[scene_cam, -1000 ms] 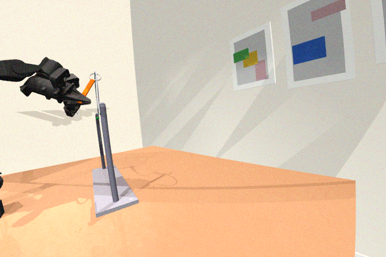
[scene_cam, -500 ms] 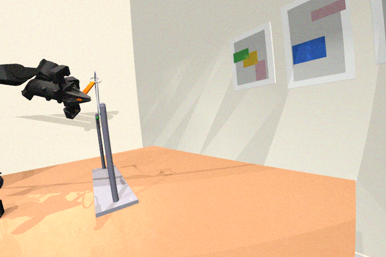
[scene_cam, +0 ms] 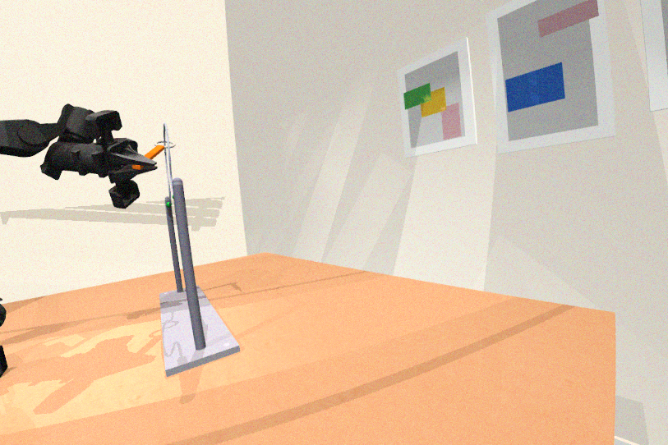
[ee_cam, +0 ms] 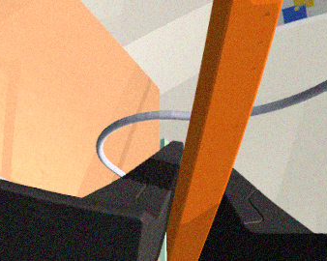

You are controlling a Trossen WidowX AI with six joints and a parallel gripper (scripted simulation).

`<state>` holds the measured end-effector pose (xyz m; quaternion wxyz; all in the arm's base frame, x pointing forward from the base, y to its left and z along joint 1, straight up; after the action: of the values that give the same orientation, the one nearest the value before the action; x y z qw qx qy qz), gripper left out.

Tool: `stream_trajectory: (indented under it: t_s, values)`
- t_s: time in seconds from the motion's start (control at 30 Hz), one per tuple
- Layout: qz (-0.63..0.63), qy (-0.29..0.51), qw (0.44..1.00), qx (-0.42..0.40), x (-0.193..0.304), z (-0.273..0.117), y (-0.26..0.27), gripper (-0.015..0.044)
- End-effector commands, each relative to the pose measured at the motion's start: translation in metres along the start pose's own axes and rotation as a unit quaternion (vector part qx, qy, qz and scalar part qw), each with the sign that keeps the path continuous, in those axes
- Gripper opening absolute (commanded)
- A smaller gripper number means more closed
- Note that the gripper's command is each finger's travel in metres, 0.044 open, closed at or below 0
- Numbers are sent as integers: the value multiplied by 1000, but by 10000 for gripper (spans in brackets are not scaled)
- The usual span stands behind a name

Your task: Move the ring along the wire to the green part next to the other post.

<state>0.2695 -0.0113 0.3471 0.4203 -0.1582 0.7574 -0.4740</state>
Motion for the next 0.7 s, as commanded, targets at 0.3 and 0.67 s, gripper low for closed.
stream_trajectory:
  t_s: [0.3, 0.67]
  values:
    - [-81, -7, 995, 49, 2, 1, -5, -150]
    - [-148, -15, 985, 90, 0, 1, -11, -150]
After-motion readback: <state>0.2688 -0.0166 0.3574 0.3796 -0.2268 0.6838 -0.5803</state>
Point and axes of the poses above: the point midway between the two fingers, 35 mm back from their tips, its own z axis out along the fingers, its own y axis across the jaws, x = y × z, the point moved 1 cm from there along -z, back along the fingers, and after that the axes turned 1 degree about -z, right-handed, at the moved point
